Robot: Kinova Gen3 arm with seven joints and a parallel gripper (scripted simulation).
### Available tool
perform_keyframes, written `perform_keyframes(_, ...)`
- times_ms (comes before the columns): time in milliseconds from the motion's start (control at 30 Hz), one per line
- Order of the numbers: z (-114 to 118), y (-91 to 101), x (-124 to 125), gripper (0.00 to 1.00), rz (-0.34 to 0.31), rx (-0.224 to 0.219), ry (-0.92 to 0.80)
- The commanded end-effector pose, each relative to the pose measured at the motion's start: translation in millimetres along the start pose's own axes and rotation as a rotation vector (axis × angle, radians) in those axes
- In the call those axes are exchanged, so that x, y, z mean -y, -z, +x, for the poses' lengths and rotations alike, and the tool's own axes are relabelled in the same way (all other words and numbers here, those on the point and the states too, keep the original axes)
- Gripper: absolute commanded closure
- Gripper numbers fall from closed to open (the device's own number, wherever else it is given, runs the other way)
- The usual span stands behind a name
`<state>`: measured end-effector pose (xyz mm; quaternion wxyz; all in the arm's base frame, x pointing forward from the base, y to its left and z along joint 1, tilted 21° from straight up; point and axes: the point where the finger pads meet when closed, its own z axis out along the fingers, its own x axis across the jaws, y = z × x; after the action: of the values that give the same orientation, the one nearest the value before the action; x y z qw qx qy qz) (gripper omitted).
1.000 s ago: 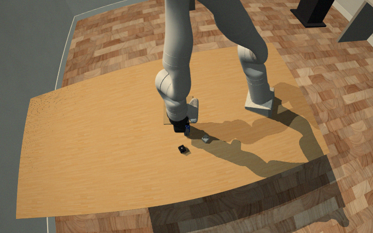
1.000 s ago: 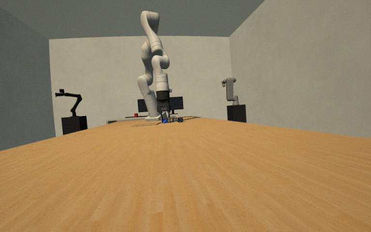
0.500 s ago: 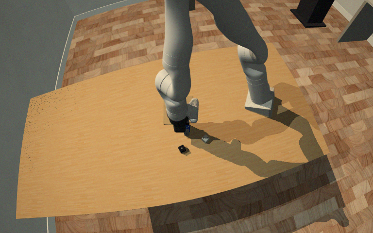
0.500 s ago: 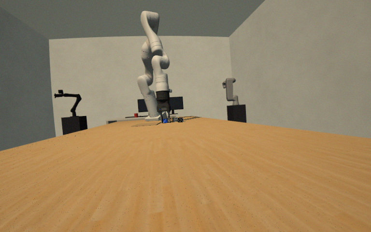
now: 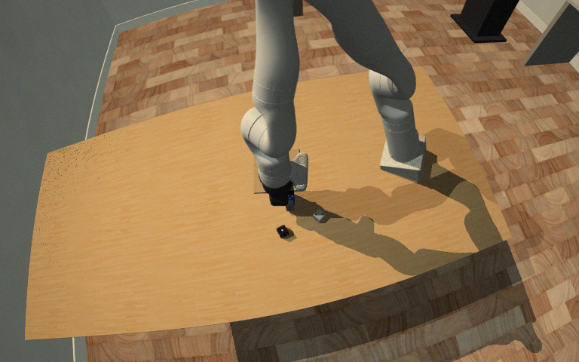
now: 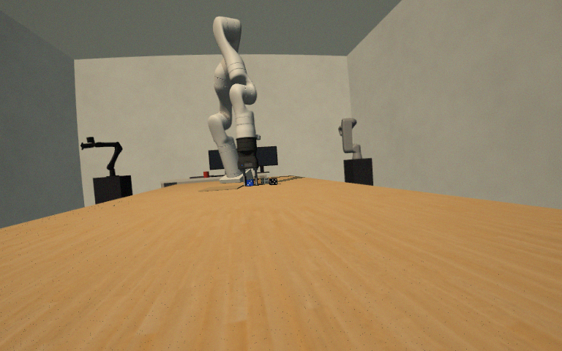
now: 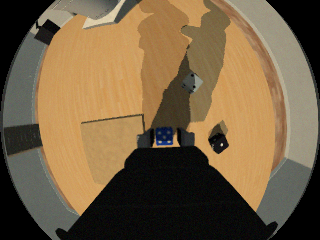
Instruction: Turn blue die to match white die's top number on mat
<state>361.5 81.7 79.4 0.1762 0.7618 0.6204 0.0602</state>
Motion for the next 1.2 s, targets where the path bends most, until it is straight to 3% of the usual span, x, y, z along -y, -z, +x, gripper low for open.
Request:
perform_keyframes(0,1.0,-1.0,1.0,0.21,0.0,-0.003,0.002)
perform_keyframes(33,1.0,-1.0,1.0,0.21,0.0,-0.003,0.002)
perform_keyframes(67,1.0,-1.0,1.0,0.51,0.0,-0.003,0.002)
perform_keyframes(1167,1.0,-1.0,1.0,0.51,0.0,-0.003,0.002)
